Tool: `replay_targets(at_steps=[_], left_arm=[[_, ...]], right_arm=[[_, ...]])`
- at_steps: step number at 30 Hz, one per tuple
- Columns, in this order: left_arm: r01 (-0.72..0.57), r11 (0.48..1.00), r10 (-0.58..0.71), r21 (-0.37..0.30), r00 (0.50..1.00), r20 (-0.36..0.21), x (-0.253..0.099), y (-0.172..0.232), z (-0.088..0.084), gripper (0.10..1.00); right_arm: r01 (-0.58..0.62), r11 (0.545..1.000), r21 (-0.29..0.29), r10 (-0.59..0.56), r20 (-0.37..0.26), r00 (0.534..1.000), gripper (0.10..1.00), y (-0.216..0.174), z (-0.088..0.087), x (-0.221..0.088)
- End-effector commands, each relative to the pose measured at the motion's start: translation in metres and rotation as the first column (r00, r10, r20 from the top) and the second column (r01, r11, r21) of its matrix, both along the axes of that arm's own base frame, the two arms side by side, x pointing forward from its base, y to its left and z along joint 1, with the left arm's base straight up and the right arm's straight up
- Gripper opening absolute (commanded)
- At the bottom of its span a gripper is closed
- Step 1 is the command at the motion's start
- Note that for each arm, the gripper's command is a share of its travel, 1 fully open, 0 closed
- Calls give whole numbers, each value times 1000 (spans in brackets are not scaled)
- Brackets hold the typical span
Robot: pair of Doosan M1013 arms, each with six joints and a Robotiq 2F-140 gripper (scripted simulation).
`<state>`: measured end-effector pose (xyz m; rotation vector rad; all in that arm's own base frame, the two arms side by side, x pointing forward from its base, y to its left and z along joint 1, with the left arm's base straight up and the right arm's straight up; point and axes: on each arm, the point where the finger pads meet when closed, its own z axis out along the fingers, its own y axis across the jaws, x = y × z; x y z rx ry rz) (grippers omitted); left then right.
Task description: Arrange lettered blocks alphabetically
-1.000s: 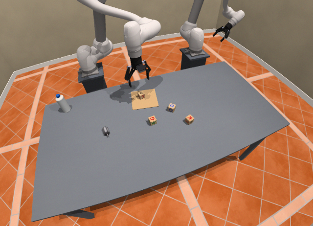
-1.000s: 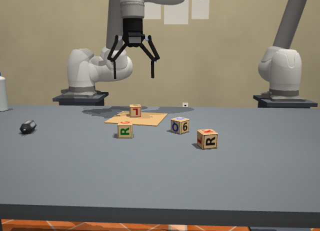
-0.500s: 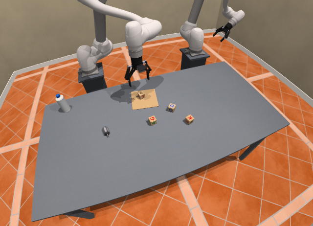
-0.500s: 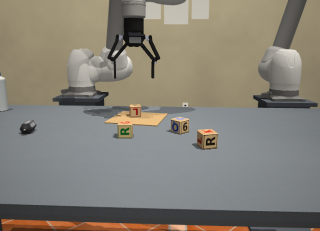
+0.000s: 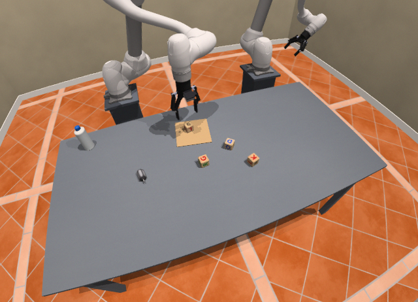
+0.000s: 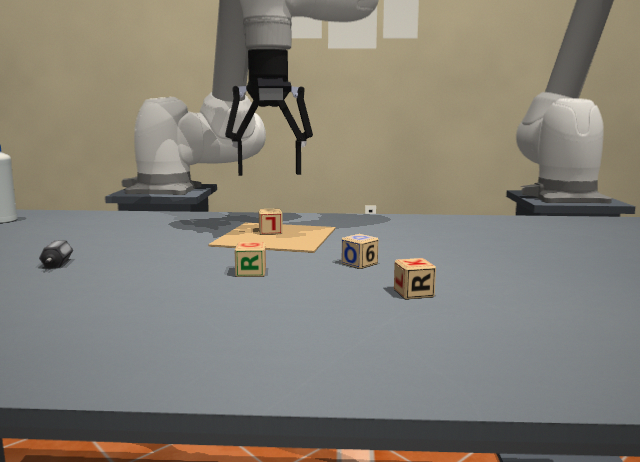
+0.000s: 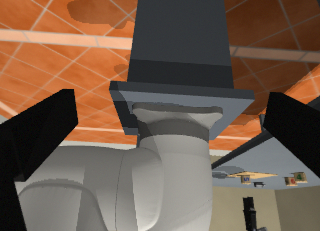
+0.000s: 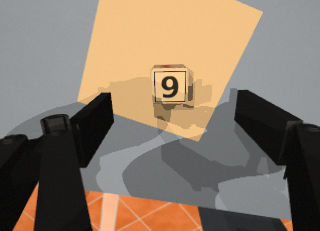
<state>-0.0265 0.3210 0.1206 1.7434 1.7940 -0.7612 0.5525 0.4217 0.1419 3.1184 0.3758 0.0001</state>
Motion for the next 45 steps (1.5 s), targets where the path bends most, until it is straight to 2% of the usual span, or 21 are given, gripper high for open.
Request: replay_targets(at_steps=[1, 26, 45], left_arm=[[0, 1000, 0, 1, 1000, 0, 0, 0, 0, 1000], [0, 1000, 0, 1, 1000, 0, 0, 0, 0, 1000], [0, 1000, 0, 1, 1000, 0, 0, 0, 0, 1000]], right_arm=[[0, 1000, 1, 0, 1, 1000, 550, 0, 0, 0], [0, 1000, 1, 0, 1, 1000, 550, 0, -4, 0], [0, 1000, 1, 0, 1, 1000, 550, 0, -27, 0]])
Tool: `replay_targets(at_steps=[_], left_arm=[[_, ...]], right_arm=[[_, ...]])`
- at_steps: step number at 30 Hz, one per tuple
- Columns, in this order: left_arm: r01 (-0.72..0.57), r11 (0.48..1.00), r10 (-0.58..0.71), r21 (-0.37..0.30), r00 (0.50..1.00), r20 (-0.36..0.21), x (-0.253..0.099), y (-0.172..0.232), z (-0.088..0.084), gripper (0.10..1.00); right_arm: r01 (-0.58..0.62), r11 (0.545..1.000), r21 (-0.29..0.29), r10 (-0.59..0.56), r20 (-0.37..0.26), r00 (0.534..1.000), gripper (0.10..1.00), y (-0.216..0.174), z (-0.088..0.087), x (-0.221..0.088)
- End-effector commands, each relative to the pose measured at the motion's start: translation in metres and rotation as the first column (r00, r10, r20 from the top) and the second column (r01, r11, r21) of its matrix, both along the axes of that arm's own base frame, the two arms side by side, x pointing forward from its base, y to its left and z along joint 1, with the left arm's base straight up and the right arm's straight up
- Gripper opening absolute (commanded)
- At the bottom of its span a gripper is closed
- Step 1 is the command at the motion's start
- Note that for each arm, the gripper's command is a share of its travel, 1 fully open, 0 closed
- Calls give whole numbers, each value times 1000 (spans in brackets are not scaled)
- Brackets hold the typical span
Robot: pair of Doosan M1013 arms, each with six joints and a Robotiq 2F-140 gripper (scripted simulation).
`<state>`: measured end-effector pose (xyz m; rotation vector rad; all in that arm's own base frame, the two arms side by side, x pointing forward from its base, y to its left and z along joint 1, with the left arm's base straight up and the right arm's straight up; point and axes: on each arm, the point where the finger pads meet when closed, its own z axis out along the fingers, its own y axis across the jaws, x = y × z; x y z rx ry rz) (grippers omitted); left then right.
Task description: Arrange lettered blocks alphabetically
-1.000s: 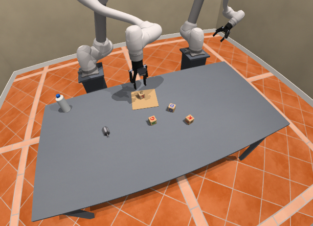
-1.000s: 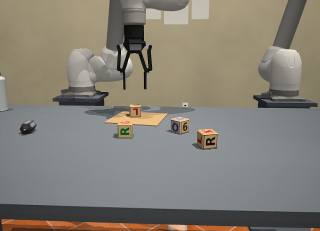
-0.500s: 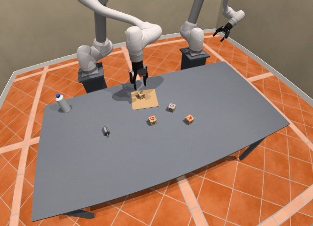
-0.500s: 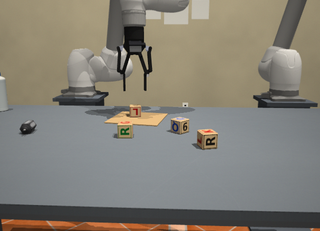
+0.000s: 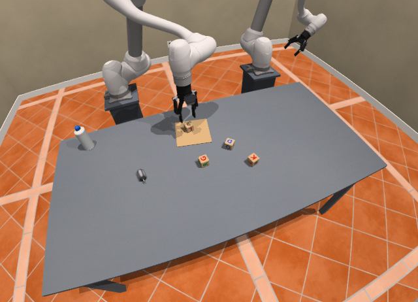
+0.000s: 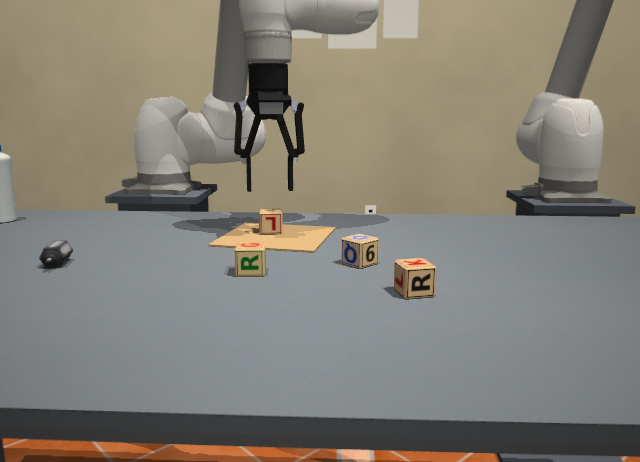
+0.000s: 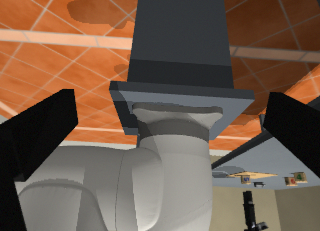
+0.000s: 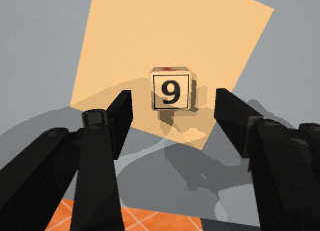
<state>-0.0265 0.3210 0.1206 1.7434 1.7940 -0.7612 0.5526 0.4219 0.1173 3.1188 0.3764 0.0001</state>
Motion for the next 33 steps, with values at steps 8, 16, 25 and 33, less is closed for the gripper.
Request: replay_targets(at_steps=[8, 16, 25, 33], left_arm=[[0, 1000, 0, 1, 1000, 0, 0, 0, 0, 1000], [0, 1000, 0, 1, 1000, 0, 0, 0, 0, 1000], [0, 1000, 0, 1, 1000, 0, 0, 0, 0, 1000], [0, 1000, 0, 1, 1000, 0, 0, 0, 0, 1000]], right_arm=[[0, 1000, 1, 0, 1, 1000, 550, 0, -15, 0], [0, 1000, 1, 0, 1, 1000, 550, 0, -22, 0], [0, 1000, 1, 0, 1, 1000, 550, 0, -27, 0], [0, 1000, 1, 0, 1, 1000, 550, 0, -27, 0]])
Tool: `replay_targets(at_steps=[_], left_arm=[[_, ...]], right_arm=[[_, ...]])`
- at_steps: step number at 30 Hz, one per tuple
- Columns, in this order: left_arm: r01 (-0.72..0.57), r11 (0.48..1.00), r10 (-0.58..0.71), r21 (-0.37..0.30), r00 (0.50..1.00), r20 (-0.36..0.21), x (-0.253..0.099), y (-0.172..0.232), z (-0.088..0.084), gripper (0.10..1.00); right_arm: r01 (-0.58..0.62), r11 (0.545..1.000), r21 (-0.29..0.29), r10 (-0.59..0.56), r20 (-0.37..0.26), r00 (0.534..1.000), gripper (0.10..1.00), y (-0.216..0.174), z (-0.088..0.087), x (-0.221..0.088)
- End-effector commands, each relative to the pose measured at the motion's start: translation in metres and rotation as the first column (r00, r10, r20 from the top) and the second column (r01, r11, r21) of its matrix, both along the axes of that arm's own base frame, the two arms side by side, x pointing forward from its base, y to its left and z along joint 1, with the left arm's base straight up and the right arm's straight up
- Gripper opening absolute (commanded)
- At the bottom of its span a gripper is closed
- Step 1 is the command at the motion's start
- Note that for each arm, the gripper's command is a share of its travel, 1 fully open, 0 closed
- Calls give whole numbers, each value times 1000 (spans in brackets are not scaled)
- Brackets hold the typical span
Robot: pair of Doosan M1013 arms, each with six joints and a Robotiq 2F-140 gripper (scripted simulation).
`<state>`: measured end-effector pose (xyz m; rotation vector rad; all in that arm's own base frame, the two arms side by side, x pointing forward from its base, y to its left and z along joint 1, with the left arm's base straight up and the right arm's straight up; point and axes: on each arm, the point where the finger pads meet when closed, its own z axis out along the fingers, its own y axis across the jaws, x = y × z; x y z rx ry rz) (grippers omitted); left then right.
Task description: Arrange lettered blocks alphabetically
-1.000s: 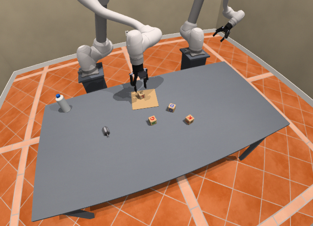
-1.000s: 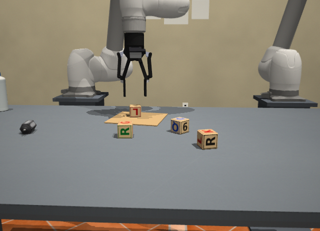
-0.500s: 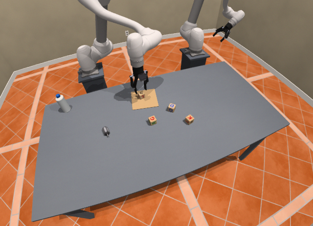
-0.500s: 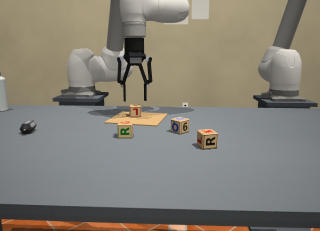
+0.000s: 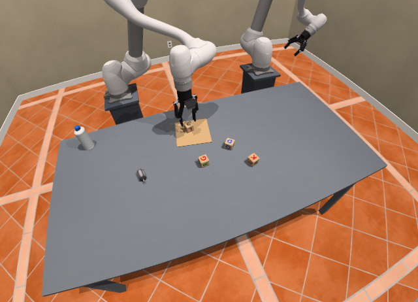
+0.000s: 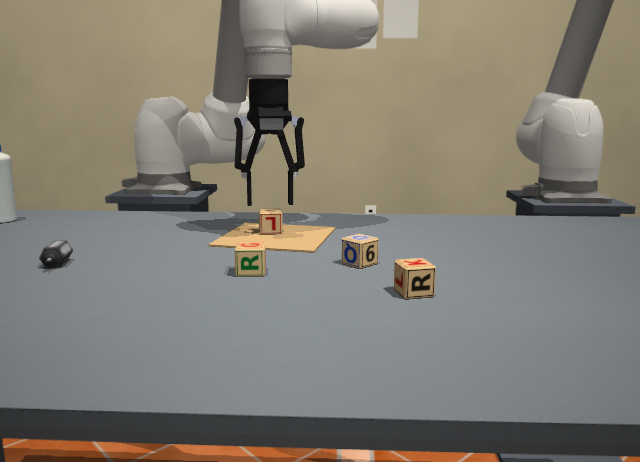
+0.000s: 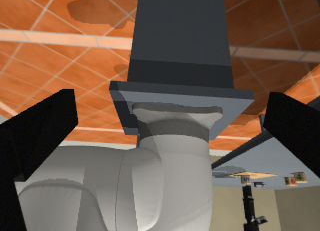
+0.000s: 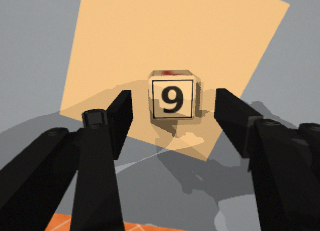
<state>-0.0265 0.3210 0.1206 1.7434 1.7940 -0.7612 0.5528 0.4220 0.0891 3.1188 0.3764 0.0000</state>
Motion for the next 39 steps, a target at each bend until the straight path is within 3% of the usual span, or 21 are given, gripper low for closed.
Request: replay_targets(at_steps=[1, 16, 29, 39], left_arm=[[0, 1000, 0, 1, 1000, 0, 0, 0, 0, 1000], [0, 1000, 0, 1, 1000, 0, 0, 0, 0, 1000], [0, 1000, 0, 1, 1000, 0, 0, 0, 0, 1000], [0, 1000, 0, 1, 1000, 0, 0, 0, 0, 1000]], right_arm=[[0, 1000, 1, 0, 1, 1000, 550, 0, 1, 0], [0, 1000, 1, 0, 1, 1000, 550, 0, -8, 0], [0, 1000, 1, 0, 1, 1000, 550, 0, -46, 0], [0, 1000, 1, 0, 1, 1000, 550, 0, -52, 0]])
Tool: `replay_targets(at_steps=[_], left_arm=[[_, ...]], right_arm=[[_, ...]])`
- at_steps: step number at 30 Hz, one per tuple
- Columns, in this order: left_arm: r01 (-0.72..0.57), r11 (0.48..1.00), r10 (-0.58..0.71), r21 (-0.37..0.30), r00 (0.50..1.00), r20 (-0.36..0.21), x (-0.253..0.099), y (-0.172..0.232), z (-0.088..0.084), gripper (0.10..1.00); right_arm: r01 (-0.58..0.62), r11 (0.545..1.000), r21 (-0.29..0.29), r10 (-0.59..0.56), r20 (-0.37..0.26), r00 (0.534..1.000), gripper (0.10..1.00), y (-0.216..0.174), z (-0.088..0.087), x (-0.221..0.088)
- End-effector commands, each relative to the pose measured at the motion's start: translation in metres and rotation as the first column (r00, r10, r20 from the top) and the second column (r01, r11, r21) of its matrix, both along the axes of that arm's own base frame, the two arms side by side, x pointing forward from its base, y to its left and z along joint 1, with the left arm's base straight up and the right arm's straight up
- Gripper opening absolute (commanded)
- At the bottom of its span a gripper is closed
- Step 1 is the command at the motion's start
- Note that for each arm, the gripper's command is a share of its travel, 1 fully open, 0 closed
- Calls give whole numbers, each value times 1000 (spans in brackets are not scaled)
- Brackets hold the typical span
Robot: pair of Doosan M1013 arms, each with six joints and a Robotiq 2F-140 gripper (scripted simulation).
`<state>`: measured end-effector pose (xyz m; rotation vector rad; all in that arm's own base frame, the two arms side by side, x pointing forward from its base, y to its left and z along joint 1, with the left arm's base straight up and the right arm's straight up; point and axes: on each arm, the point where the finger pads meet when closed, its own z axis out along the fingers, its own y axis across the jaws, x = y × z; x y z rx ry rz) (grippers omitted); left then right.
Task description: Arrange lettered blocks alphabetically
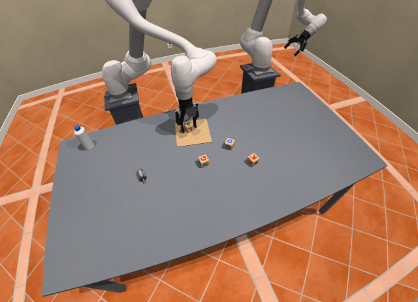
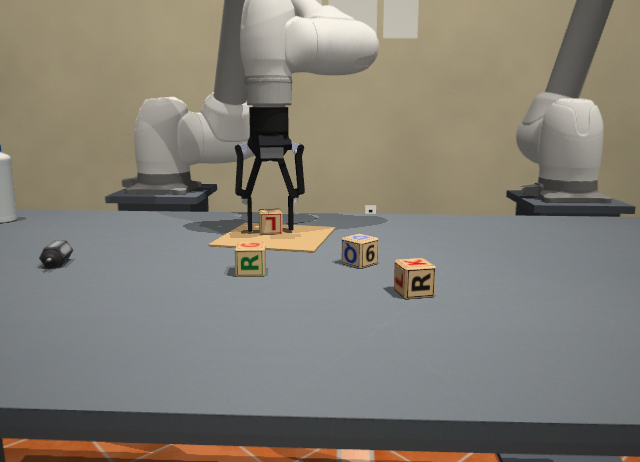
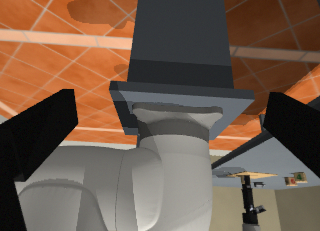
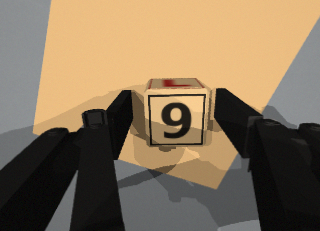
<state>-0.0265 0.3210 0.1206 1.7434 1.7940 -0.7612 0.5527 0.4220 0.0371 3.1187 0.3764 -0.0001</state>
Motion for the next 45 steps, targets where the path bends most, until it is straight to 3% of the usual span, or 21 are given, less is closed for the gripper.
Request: replay_targets(at_steps=[1, 34, 35, 45], left_arm=[[0, 1000, 0, 1, 1000, 0, 0, 0, 0, 1000], [0, 1000, 0, 1, 1000, 0, 0, 0, 0, 1000], [0, 1000, 0, 1, 1000, 0, 0, 0, 0, 1000], [0, 1000, 0, 1, 1000, 0, 0, 0, 0, 1000]], right_arm=[[0, 1000, 1, 0, 1, 1000, 550, 0, 0, 0], [0, 1000, 1, 0, 1, 1000, 550, 0, 0, 0], [0, 1000, 1, 0, 1, 1000, 439, 0, 0, 0], [0, 1000, 1, 0, 1, 1000, 439, 0, 0, 0]])
